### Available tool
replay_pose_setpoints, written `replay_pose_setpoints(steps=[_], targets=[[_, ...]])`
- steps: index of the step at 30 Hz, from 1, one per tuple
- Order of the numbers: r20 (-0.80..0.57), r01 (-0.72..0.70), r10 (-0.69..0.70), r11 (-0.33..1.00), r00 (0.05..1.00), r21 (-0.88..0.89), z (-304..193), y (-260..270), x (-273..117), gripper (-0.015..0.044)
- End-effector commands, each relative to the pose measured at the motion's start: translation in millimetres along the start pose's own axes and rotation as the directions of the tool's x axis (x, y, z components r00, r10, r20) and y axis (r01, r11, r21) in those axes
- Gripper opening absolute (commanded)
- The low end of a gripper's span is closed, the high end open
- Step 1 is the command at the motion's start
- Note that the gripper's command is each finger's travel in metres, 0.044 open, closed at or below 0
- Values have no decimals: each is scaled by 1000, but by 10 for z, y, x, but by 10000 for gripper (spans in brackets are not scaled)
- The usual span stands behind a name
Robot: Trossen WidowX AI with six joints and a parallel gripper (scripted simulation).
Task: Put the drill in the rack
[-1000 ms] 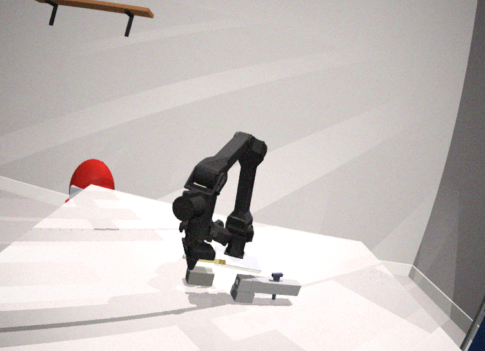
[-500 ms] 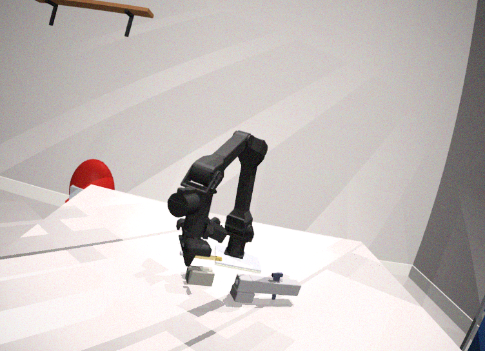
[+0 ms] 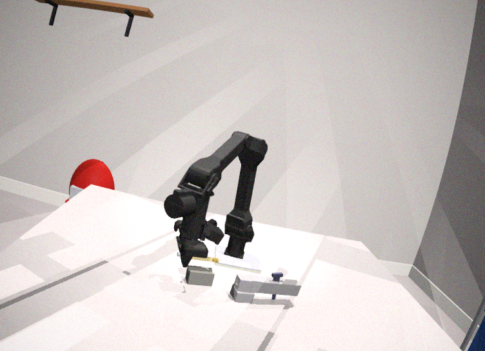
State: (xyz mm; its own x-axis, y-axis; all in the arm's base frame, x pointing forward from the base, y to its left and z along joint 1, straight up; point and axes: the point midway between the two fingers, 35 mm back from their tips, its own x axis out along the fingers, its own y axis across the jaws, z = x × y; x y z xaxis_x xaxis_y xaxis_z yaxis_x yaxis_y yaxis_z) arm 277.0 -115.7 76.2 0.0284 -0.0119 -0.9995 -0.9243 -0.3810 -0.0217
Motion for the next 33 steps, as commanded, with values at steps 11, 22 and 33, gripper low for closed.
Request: replay_pose_setpoints(steps=[11, 22, 33], targets=[[1, -3, 3, 1000, 1000, -3, 1, 25, 176, 0], [1, -3, 3, 1000, 1000, -3, -3, 19, 306, 0], [-1, 1, -1, 1000, 1000, 0, -7, 12, 346, 79]])
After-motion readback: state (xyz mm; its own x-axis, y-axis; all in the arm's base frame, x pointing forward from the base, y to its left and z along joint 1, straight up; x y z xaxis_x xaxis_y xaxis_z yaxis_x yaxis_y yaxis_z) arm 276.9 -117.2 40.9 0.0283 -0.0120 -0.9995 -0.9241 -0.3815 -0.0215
